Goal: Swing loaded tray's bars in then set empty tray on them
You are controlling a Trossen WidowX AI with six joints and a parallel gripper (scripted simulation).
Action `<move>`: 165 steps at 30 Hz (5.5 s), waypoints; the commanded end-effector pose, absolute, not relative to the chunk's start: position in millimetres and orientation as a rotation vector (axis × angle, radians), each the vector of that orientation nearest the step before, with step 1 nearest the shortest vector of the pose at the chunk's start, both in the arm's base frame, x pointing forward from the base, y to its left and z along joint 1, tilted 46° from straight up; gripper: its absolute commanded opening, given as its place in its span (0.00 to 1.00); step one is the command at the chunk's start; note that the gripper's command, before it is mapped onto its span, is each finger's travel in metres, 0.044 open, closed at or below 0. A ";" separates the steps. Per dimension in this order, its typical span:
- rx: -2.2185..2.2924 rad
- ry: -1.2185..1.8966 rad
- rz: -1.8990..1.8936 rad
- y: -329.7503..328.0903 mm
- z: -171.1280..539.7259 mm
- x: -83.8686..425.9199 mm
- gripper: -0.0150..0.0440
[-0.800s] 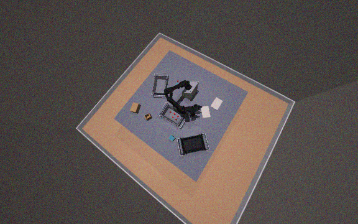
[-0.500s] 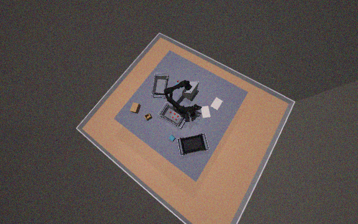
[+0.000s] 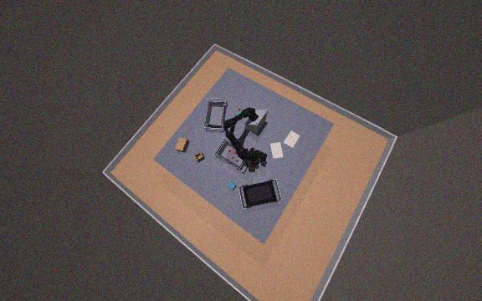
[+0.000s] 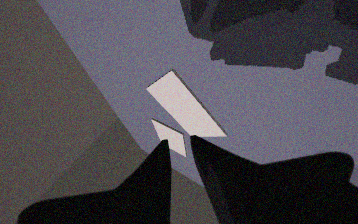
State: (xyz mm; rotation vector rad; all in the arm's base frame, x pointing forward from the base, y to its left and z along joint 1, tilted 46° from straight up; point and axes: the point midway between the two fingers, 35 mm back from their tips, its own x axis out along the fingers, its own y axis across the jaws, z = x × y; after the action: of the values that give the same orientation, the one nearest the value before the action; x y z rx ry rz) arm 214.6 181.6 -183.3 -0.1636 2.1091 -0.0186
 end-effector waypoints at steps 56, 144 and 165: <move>-0.770 1.402 -0.445 91.9 -114.6 360.6 0.39; 1.691 -0.447 -1.615 -62.1 98.3 400.6 0.39; 1.747 -0.524 -1.614 -94.7 75.5 405.4 0.39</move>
State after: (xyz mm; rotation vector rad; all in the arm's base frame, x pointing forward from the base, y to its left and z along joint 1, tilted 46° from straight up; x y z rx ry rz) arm 407.1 -84.9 89.4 1.7636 -0.5321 -1.5979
